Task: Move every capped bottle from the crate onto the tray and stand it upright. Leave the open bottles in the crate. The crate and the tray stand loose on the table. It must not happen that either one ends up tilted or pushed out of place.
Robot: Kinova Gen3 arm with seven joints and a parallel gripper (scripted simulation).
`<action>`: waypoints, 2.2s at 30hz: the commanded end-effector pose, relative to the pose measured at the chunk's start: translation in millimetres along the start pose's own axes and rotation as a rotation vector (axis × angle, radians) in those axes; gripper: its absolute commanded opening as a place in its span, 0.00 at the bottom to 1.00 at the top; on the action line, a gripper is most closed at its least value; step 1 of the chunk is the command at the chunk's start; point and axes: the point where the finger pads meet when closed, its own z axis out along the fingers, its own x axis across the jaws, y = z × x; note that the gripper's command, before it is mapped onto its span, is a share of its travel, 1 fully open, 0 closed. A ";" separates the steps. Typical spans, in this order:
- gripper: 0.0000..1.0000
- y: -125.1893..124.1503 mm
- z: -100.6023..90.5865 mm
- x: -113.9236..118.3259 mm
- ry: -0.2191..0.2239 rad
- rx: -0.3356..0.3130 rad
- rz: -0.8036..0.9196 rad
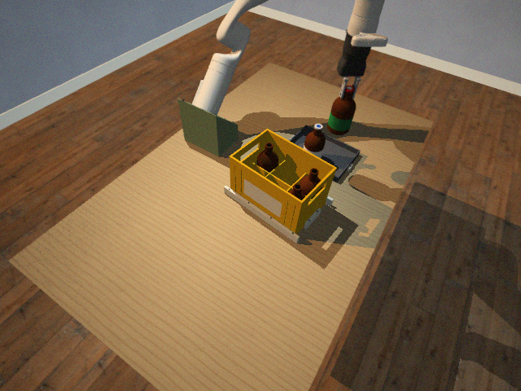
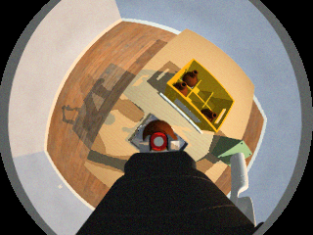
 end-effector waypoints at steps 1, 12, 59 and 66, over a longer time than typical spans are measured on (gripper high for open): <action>0.00 1.1 -1.0 -1.2 -0.001 0.002 0.000; 0.00 18.5 -1.5 -14.7 0.000 0.005 -0.003; 0.00 43.0 43.2 -33.3 -0.001 0.007 -0.003; 0.00 43.9 57.2 -33.0 0.000 0.006 -0.004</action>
